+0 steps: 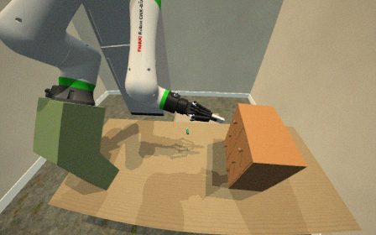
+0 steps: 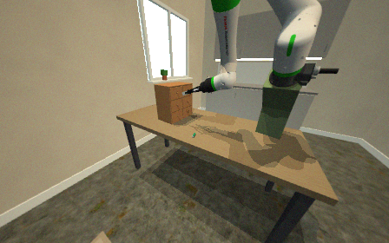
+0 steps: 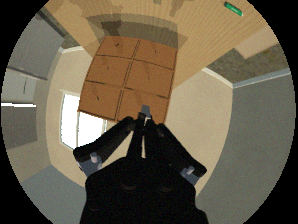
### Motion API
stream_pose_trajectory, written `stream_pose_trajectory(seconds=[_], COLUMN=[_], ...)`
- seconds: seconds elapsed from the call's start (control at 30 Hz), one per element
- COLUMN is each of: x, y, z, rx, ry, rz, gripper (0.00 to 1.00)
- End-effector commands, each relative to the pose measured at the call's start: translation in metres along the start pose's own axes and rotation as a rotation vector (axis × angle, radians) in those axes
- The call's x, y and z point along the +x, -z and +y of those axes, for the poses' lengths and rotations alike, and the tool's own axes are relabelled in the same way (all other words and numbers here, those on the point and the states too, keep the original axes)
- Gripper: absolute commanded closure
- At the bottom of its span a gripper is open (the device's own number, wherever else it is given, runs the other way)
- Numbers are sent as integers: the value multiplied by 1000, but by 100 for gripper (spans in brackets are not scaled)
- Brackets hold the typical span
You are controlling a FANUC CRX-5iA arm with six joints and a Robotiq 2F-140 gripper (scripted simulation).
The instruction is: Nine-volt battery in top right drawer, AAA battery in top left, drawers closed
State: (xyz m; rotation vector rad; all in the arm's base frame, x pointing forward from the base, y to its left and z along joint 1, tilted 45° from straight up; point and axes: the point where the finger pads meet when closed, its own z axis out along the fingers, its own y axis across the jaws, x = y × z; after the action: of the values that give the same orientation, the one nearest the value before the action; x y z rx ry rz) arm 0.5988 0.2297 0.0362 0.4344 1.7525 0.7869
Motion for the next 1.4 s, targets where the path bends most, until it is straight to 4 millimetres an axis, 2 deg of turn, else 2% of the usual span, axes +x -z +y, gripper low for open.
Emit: stream_pose_trajectory(seconds=[0.0,0.13,0.4,1.03,1.37], x=[0,0,-2,-3,-7], y=[1,11,50,56,65], z=[0,0,0,0,0], rx=[0,0,0,-1,-1], ry=[0,0,0,-1,-1], rz=[0,0,0,19,108], gripper=[100,100,100,100,100])
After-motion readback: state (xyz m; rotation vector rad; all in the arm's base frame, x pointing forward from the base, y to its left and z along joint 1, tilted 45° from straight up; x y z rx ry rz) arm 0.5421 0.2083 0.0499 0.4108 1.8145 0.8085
